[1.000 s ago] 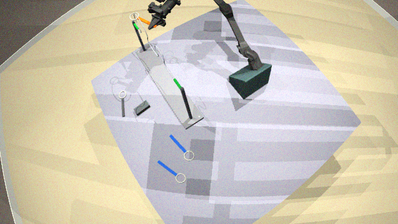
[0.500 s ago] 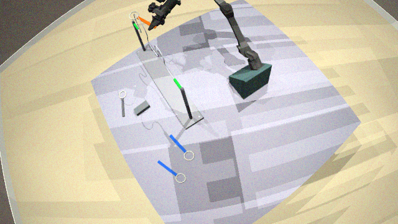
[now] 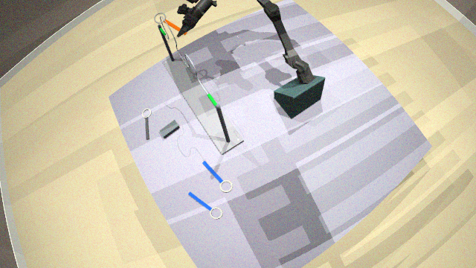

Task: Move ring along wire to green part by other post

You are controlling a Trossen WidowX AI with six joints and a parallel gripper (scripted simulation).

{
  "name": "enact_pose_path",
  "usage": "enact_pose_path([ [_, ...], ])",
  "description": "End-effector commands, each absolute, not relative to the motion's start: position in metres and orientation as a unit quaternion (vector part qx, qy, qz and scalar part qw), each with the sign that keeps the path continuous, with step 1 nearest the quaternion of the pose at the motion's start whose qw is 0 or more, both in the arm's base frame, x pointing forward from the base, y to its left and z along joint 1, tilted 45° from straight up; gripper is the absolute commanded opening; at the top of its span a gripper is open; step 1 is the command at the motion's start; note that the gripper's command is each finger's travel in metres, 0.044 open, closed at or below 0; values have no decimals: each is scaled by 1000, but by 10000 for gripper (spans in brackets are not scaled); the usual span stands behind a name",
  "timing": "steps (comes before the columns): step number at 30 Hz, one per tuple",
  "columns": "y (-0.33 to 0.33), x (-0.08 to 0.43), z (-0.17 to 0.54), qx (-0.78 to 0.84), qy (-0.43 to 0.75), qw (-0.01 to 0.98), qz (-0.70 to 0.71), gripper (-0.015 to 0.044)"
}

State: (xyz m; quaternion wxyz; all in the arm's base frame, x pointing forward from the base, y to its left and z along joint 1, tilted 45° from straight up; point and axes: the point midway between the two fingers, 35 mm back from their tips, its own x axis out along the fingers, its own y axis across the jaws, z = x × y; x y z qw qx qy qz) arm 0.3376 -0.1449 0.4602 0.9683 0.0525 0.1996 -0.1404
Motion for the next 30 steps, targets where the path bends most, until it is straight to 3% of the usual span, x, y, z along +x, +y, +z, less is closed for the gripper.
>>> enact_pose_path([
  [1, -145, 336, 462, 28, 198, 969, -146, -150],
  [30, -156, 334, 462, -148, 200, 951, -185, -150],
])
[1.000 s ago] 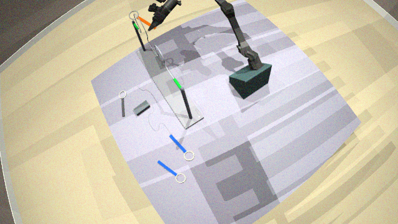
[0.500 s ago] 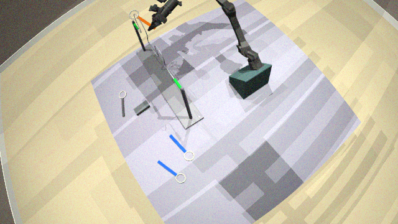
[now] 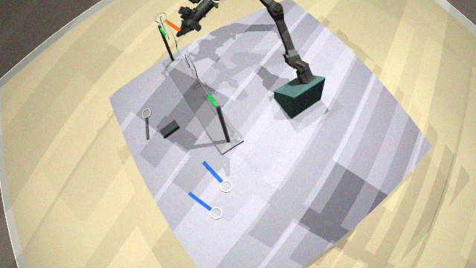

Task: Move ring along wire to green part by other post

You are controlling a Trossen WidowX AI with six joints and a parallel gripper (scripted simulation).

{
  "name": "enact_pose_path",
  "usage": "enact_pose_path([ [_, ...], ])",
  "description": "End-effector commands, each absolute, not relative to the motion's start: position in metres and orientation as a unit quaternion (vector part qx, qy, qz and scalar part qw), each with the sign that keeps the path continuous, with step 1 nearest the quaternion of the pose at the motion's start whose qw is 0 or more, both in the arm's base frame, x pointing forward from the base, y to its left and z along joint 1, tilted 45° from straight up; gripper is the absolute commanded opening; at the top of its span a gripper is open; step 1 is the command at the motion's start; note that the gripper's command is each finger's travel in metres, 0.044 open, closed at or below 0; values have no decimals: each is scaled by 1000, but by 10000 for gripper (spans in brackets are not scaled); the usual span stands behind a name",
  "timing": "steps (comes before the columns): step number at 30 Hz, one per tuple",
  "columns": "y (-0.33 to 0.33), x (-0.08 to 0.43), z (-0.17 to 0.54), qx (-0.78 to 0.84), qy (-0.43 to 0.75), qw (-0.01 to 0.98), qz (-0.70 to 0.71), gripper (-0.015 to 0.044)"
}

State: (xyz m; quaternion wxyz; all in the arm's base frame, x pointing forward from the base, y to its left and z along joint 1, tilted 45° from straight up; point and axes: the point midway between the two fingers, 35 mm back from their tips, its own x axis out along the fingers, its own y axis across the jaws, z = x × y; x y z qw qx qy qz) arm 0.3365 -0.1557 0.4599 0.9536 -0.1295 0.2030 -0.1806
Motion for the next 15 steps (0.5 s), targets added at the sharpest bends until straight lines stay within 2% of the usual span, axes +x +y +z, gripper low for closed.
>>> enact_pose_path([
  [1, -156, 334, 462, -154, 200, 949, -186, -150],
  [15, -161, 333, 464, -237, 199, 929, -202, -150],
])
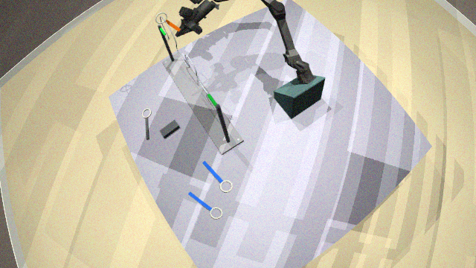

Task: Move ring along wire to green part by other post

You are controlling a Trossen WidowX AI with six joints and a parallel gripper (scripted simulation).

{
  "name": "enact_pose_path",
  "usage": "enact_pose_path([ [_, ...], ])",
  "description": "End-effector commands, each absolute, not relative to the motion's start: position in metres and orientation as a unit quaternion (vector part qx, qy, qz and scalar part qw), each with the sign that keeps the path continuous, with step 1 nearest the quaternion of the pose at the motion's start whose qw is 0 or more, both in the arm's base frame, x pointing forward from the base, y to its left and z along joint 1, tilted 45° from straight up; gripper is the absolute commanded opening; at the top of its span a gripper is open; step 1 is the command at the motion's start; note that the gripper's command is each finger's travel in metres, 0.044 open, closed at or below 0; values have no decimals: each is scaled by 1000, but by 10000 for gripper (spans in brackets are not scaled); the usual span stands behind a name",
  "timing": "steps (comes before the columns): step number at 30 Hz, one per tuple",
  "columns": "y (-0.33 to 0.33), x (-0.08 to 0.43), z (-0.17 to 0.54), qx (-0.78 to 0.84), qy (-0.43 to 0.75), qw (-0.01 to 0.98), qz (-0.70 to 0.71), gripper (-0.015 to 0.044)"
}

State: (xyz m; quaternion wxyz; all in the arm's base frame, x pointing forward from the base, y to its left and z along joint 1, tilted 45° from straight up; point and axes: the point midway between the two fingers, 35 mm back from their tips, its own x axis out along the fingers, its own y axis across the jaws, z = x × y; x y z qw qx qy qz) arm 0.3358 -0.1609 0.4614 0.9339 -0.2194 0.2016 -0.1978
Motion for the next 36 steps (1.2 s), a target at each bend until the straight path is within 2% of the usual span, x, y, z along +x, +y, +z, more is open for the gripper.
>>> enact_pose_path([
  [1, -161, 333, 464, -243, 199, 927, -204, -150],
  [36, -171, 332, 472, -442, 188, 845, -236, -150],
])
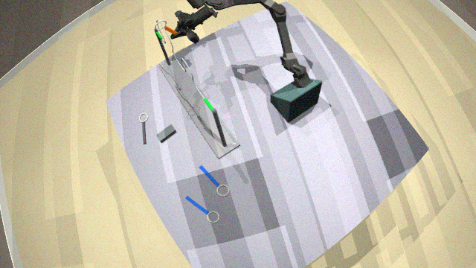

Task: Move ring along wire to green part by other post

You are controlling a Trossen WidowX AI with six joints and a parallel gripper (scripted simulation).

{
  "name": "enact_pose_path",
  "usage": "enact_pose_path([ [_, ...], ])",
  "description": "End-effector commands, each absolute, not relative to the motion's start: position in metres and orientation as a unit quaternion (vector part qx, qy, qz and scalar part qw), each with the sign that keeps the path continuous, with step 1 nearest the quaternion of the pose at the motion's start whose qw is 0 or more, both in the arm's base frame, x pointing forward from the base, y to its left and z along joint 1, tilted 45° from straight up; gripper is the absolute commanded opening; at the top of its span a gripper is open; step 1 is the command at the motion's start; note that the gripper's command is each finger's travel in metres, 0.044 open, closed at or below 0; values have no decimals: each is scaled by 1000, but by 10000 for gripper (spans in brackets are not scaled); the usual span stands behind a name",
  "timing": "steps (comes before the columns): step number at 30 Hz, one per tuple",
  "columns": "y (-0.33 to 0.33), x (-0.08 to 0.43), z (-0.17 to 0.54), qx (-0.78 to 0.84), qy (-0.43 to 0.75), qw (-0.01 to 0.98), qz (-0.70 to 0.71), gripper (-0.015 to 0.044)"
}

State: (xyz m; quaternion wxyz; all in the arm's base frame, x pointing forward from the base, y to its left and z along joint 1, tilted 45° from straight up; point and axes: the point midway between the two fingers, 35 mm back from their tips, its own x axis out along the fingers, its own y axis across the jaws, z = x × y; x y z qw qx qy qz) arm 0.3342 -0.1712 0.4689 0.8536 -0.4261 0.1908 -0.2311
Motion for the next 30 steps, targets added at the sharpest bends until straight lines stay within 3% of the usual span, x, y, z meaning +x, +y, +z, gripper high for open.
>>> enact_pose_path([
  [1, -171, 332, 472, -447, 187, 842, -236, -150],
  [30, -176, 330, 481, -596, 171, 742, -254, -150],
])
